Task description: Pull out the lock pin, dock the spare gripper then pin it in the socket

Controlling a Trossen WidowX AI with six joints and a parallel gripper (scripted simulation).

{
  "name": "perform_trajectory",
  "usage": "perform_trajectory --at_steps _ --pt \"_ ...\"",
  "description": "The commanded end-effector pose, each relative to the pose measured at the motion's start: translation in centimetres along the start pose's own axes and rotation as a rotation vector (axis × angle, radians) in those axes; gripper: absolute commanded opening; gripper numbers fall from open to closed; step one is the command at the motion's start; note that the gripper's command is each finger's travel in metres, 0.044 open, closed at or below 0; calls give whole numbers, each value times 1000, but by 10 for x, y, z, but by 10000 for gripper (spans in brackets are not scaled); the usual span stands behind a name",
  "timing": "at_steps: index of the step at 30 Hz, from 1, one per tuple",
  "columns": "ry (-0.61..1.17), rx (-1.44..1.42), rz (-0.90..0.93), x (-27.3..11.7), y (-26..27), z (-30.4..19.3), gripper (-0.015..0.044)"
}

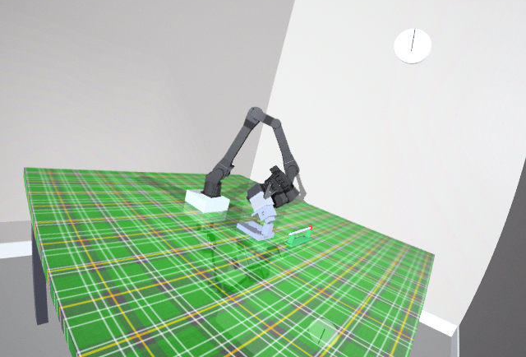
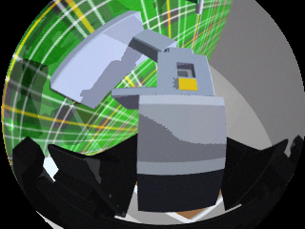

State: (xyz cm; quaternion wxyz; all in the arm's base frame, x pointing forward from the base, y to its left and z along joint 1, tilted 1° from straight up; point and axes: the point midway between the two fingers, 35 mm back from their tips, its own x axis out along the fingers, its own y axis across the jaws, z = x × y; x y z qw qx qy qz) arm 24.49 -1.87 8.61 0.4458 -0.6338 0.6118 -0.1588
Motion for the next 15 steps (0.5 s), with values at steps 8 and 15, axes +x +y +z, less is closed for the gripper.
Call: perform_trajectory --at_steps 8,15 --pt "0 2 0 0 0 0 0" --pt "0 2 0 0 0 0 184"
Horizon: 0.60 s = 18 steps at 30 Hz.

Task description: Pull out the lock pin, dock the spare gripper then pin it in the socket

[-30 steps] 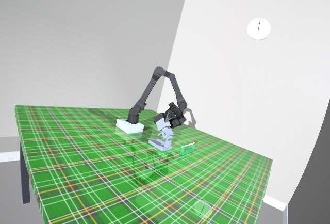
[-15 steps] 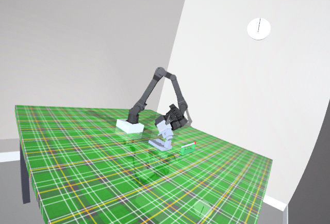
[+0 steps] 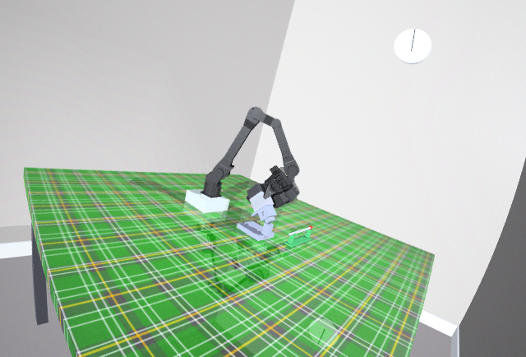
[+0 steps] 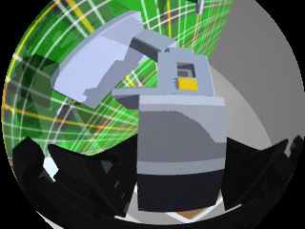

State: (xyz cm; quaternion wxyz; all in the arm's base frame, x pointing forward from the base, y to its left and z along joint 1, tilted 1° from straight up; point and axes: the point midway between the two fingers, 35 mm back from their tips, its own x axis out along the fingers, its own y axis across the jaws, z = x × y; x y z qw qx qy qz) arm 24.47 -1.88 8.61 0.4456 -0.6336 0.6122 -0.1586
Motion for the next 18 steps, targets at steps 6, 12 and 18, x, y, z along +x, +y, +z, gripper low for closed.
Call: perform_trajectory --at_steps 6,12,18 --pt "-1 2 -1 0 0 0 341" --pt "-1 2 -1 0 0 0 440" --pt "0 -1 -2 -8 0 -12 440"
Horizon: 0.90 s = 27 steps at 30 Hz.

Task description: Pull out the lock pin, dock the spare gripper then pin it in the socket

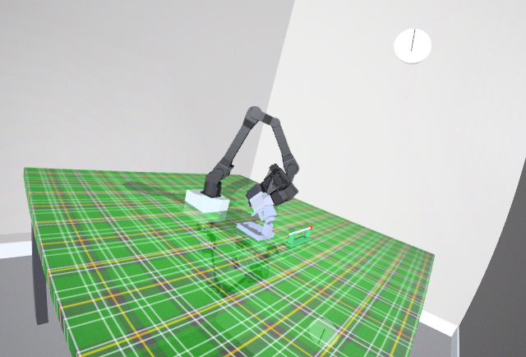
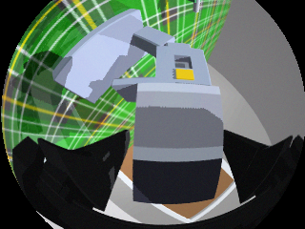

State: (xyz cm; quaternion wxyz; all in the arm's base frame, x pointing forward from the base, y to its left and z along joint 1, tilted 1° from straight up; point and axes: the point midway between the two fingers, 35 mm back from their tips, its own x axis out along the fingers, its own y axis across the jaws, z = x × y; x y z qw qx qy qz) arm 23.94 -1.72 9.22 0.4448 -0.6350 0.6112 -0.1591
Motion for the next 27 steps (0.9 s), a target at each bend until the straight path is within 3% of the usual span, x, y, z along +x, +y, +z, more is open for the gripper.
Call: perform_trajectory --at_steps 1,27 --pt "0 0 1 -5 0 -8 440" --pt "-82 -14 4 -35 -5 -54 440"
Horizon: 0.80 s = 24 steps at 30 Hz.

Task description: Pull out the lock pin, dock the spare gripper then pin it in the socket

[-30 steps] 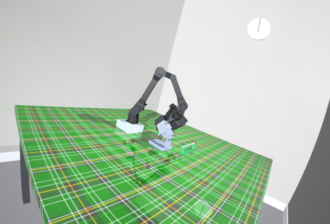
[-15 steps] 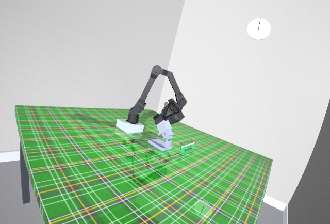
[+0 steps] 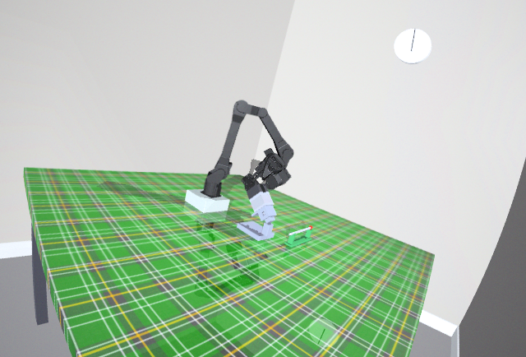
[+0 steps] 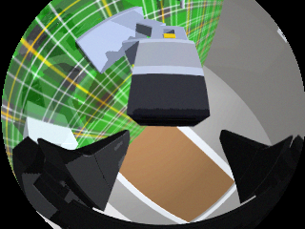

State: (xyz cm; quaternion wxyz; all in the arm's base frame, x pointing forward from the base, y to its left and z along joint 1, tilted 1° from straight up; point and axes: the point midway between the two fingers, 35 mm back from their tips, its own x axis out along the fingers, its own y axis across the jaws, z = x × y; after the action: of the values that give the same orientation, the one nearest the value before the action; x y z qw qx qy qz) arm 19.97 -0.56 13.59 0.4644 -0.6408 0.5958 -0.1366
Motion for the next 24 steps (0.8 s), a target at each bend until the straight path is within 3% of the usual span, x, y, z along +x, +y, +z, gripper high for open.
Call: perform_trajectory --at_steps 1,24 --pt "-22 -11 6 -2 1 -6 440" --pt "-188 -13 27 -15 -22 -32 440"
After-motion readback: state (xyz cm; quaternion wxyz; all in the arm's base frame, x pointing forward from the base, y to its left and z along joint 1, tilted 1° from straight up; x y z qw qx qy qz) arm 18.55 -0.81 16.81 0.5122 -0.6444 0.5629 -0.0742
